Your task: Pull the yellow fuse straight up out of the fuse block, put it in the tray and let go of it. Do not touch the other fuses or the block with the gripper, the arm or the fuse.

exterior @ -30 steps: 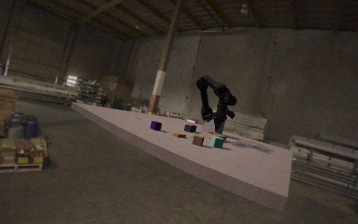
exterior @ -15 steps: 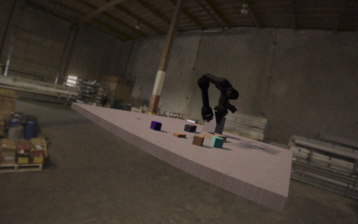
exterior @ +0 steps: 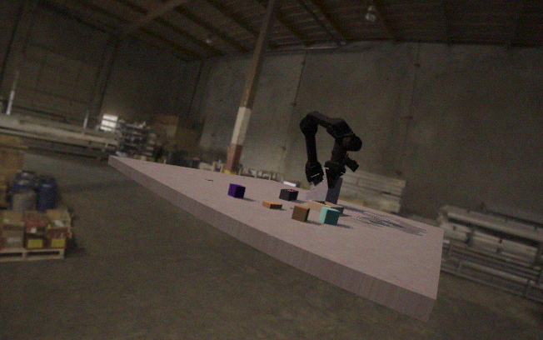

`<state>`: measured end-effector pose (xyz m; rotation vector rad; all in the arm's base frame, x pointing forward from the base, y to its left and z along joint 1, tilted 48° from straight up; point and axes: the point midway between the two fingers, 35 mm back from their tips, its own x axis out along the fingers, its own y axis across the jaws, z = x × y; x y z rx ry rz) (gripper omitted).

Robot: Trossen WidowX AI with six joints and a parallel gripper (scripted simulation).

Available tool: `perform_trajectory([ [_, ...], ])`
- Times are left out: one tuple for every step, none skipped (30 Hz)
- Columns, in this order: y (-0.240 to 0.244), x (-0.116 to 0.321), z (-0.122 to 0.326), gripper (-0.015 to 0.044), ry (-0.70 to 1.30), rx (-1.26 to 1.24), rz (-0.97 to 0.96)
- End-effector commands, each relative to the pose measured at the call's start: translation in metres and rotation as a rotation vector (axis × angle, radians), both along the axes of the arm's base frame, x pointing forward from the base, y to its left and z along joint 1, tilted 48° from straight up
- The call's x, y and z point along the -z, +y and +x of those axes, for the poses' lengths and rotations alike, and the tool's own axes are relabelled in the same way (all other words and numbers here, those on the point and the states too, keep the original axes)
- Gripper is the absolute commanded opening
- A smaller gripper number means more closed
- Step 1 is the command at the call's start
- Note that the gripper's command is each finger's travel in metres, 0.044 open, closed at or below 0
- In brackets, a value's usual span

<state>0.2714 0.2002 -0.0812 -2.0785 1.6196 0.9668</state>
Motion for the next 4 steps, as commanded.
perform_trajectory([
  [-0.0001, 0.0001, 0.0000, 0.0330, 0.000, 0.000, 0.000],
  [-0.0001, 0.0001, 0.0000, 0.0330, 0.000, 0.000, 0.000],
  [-0.0001, 0.0001, 0.0000, 0.0330, 0.000, 0.000, 0.000],
  [-0.0001, 0.0001, 0.0000, 0.0330, 0.000, 0.000, 0.000],
])
